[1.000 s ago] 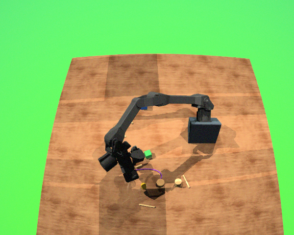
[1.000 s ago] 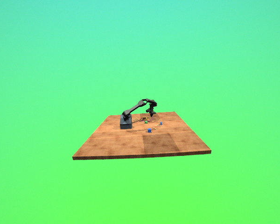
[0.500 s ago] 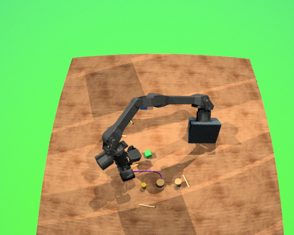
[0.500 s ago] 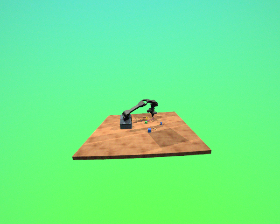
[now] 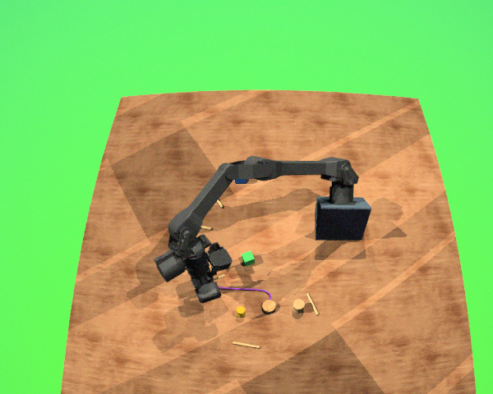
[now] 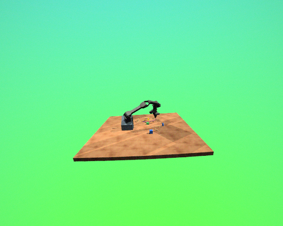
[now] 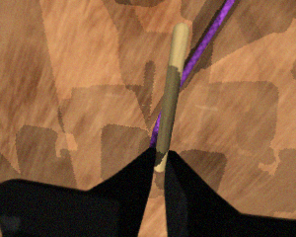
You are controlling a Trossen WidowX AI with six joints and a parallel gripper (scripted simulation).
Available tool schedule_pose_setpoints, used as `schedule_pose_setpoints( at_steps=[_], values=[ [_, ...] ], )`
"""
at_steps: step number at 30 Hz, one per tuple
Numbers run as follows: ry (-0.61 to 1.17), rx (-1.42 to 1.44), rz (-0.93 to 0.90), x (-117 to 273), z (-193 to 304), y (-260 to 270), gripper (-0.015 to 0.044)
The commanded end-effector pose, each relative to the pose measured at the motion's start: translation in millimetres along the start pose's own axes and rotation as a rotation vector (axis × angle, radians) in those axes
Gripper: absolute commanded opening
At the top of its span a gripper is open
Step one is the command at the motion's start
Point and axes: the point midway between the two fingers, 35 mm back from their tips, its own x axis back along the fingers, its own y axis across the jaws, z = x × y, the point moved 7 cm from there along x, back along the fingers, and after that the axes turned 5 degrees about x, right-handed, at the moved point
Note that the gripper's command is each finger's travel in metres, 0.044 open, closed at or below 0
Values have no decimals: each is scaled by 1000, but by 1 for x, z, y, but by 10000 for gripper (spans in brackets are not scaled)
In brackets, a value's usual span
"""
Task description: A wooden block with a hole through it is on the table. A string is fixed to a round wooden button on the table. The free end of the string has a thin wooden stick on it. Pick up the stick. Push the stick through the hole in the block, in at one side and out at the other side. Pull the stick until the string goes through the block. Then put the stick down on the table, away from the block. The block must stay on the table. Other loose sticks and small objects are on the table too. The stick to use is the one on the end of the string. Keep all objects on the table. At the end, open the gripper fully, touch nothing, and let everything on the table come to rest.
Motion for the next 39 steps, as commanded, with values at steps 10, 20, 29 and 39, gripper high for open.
schedule_pose_setpoints(
  at_steps=[10, 20, 29, 39],
  values=[
    [12, 0, -5, -5, 1, 8, 0],
    [12, 1, -5, -14, -3, 17, 0],
    [12, 1, -6, -21, -8, 24, 0],
    [11, 1, -7, -30, -13, 32, 0]
  ],
)
